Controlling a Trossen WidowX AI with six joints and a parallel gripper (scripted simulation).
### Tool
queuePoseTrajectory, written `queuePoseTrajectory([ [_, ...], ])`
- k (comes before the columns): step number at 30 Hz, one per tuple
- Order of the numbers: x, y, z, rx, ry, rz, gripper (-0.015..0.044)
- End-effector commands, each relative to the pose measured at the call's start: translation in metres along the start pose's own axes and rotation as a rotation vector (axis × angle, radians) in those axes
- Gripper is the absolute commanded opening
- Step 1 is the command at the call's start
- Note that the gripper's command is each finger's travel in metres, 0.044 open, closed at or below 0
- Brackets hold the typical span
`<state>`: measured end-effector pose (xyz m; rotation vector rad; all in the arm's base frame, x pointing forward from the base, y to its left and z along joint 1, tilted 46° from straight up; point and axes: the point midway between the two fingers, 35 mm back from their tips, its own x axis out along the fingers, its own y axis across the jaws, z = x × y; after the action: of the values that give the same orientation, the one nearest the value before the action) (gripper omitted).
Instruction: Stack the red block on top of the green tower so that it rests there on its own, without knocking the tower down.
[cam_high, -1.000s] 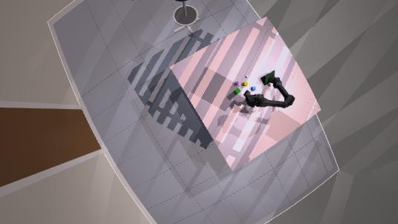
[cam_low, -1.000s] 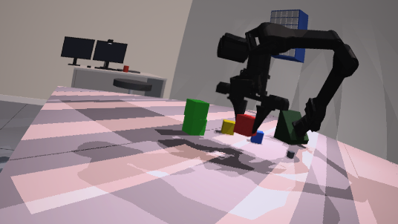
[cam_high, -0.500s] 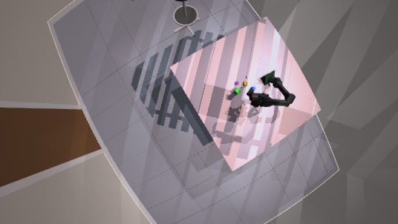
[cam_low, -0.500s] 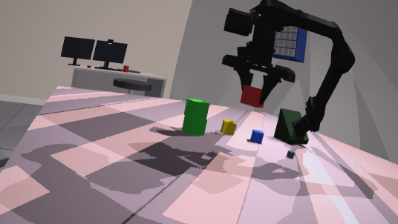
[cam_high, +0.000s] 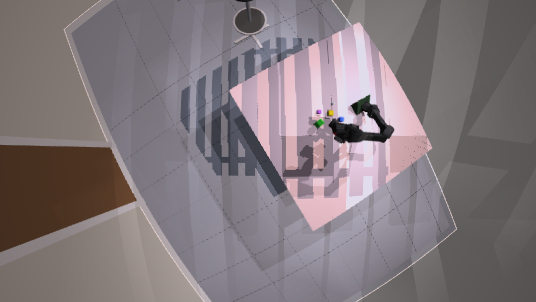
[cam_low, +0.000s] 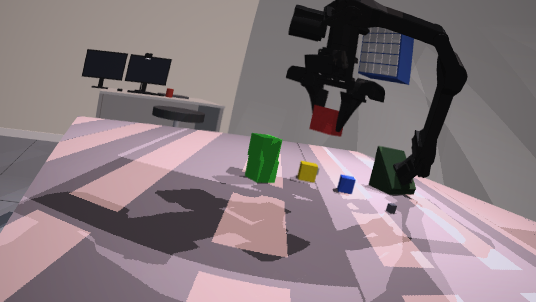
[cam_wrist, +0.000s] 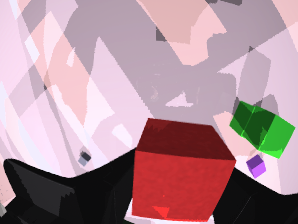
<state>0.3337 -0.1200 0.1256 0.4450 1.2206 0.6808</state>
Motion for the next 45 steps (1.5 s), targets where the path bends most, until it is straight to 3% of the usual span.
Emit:
queuePoseTrajectory([
  [1,0.001,-0.018,0.002,0.006,0.006,0.000,0.0000],
  [24,0.004,-0.121,0.005,0.017,-0.008,-0.018,0.0000],
  [45,0.035,-0.123,0.005,-0.001,0.011,0.002,0.0000],
])
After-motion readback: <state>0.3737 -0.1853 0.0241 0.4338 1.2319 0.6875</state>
